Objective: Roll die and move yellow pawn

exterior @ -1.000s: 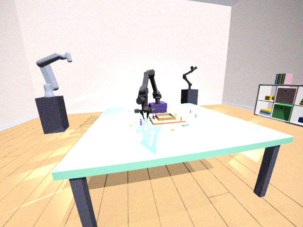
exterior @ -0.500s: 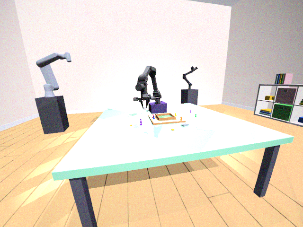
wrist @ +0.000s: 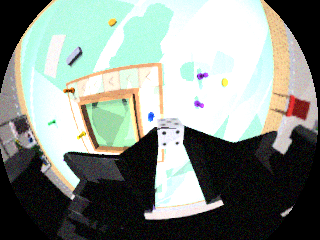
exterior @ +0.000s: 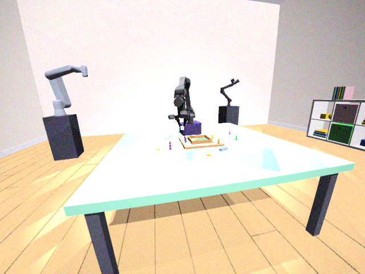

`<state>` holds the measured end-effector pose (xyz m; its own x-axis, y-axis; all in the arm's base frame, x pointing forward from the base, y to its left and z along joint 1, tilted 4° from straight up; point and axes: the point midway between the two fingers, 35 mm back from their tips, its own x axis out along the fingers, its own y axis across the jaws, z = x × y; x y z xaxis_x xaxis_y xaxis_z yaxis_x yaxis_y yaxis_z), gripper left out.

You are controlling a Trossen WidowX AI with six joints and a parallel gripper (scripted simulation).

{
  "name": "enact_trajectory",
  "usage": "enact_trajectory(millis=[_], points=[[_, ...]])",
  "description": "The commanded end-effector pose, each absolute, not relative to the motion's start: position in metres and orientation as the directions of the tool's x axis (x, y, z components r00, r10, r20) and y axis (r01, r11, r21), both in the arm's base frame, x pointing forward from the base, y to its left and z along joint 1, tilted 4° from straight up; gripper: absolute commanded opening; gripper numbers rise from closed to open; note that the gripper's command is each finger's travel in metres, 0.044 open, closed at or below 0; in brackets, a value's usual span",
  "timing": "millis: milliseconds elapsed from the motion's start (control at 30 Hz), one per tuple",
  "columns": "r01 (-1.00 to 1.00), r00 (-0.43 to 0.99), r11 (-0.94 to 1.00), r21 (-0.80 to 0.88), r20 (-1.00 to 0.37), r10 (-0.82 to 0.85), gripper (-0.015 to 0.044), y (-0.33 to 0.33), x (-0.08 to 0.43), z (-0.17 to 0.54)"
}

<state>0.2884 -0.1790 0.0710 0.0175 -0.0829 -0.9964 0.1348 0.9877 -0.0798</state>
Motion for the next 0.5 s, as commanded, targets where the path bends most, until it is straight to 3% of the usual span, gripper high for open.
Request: enact_trajectory(millis=[0, 467], points=[[0.139, 0.007, 0.987, -0.077, -0.997, -0.079, 0.0, -0.155, 0.289, 0.061], [0.138, 0.006, 0.988, -0.07, -0.997, -0.071, 0.0, -0.074, 0.285, 0.037]])
